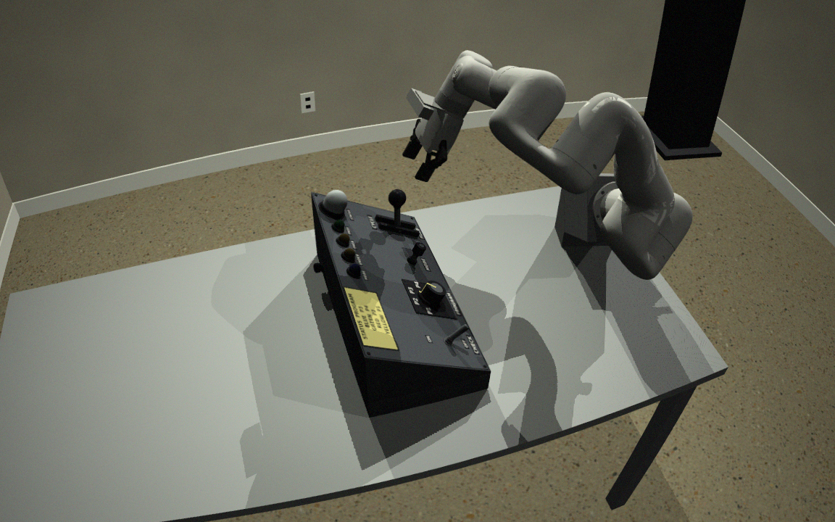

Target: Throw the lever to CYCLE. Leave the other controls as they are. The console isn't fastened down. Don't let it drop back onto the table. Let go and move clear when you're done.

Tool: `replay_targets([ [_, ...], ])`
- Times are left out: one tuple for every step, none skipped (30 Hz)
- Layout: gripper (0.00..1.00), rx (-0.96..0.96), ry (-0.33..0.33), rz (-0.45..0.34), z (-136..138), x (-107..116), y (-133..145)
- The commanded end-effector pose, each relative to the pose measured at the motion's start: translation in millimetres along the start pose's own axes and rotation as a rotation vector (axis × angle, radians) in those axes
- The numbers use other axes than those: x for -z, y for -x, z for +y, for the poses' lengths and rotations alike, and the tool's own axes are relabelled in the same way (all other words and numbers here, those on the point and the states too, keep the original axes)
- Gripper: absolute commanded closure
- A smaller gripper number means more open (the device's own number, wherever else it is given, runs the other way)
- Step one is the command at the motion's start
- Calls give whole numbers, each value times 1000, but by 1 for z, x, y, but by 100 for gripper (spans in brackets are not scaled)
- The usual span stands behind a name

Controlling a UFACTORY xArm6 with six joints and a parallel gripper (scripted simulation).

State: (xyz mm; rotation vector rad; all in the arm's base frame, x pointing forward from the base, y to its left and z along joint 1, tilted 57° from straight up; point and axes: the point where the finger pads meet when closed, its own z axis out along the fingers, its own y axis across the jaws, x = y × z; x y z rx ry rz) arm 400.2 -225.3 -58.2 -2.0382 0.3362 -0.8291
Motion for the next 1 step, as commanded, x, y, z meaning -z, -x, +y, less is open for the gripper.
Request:
replay_targets([
  [0, 2, 2, 2, 0, 1, -2],
])
